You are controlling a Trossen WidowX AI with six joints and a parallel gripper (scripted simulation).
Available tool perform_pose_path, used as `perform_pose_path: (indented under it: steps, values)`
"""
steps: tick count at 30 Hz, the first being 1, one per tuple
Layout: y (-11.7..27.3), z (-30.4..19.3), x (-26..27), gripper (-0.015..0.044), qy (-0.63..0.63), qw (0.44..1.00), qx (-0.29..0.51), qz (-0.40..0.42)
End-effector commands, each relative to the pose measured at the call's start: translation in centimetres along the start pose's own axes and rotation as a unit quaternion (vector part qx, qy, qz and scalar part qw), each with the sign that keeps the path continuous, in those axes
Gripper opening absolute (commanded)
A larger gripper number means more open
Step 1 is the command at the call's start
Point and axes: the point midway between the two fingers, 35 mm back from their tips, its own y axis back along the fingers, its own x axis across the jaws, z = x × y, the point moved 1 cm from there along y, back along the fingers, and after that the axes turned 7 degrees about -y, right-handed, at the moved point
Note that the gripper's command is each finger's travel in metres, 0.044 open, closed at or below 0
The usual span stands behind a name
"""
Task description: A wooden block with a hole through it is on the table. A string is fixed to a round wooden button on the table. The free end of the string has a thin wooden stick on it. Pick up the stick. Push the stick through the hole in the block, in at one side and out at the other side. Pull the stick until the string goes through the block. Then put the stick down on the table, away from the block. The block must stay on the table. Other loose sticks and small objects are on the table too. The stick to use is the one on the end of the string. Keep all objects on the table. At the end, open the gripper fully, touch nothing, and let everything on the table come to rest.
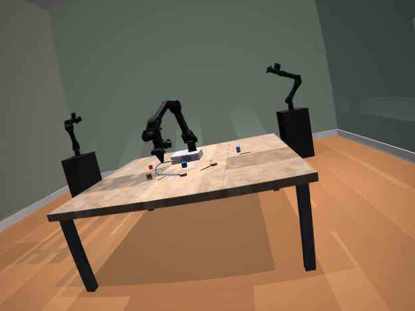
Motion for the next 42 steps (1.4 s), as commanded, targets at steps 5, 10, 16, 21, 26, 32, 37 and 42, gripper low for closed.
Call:
perform_pose_path:
  steps: [5,10,16,21,26,32,37,42]
  values:
    - [-0.2,-0.7,-0.1,0.0000,-0.003,1.000,0.005,0.000]
    - [-0.1,-1.3,-0.2,0.0000,-0.003,1.000,0.006,0.000]
    - [-0.1,-2.1,-0.3,0.0000,-0.004,1.000,0.006,0.000]
    - [-0.1,-2.7,-0.4,0.0000,-0.004,1.000,0.007,-0.001]
    - [-0.1,-3.4,-0.5,0.0000,-0.004,1.000,0.007,-0.001]
    - [-0.1,-4.2,-0.6,0.0000,-0.004,1.000,0.007,-0.001]
    - [-0.1,-4.8,-0.7,0.0000,-0.004,1.000,0.008,-0.001]
    - [-0.1,-5.5,-0.7,0.0000,-0.004,1.000,0.009,-0.001]
